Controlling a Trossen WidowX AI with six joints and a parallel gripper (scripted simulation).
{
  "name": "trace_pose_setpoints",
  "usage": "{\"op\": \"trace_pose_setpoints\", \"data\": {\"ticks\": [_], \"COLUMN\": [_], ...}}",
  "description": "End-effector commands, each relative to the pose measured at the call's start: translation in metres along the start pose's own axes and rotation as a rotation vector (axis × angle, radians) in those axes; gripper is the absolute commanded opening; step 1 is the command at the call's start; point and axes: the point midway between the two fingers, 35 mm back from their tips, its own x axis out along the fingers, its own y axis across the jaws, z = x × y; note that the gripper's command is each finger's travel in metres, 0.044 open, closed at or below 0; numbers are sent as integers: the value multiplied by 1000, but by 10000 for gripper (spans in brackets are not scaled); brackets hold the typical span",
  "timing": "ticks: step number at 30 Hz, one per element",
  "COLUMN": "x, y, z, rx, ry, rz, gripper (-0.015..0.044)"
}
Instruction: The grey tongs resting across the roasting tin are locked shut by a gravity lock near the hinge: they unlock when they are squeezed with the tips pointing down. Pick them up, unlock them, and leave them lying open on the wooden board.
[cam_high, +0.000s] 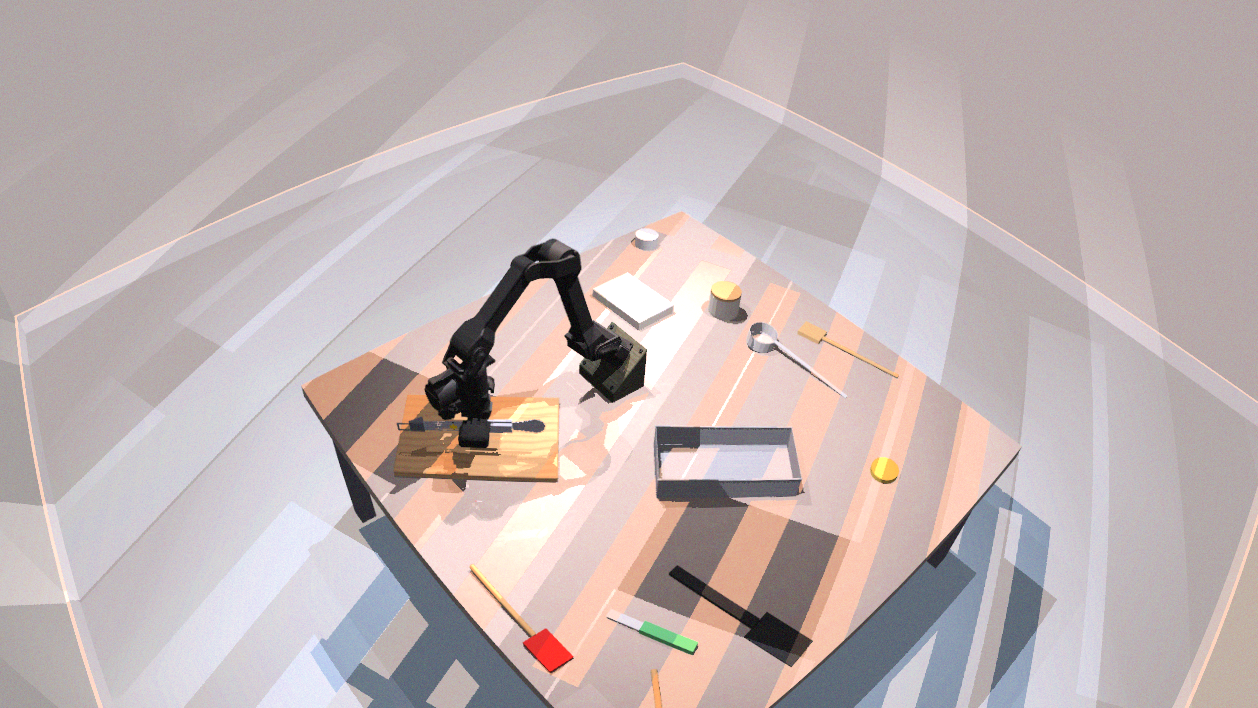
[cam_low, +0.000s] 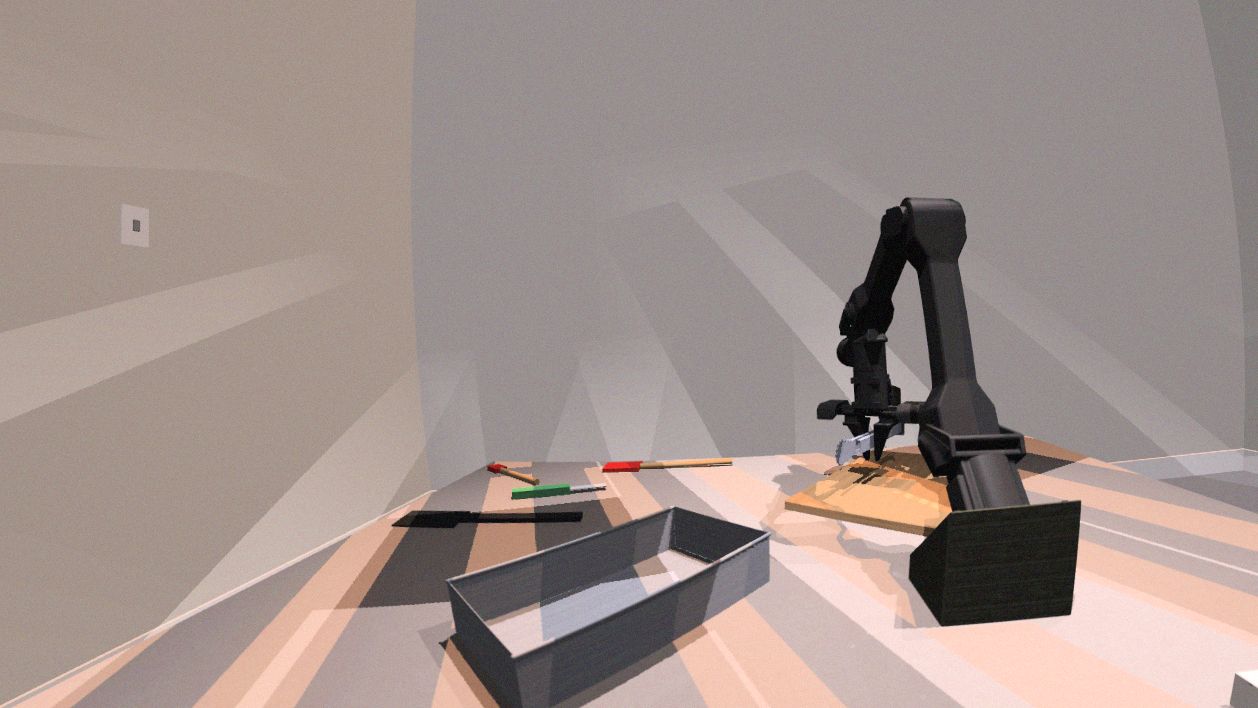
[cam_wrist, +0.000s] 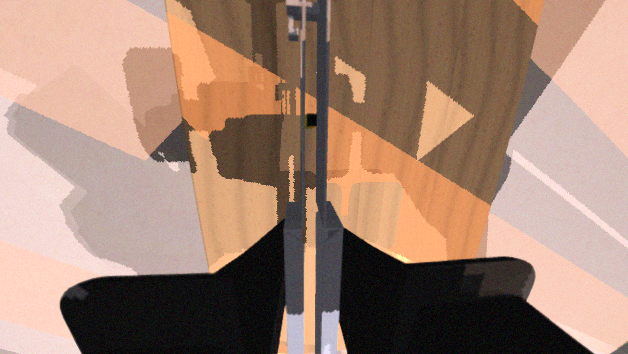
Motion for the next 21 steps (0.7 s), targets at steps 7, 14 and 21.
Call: {"op": "trace_pose_setpoints", "data": {"ticks": [7, 14, 21], "x": [2, 2, 2], "y": [0, 0, 0], "z": [0, 0, 0], "rx": [0, 0, 0], "ry": [0, 0, 0], "rz": [0, 0, 0], "gripper": [-45, 139, 323]}}
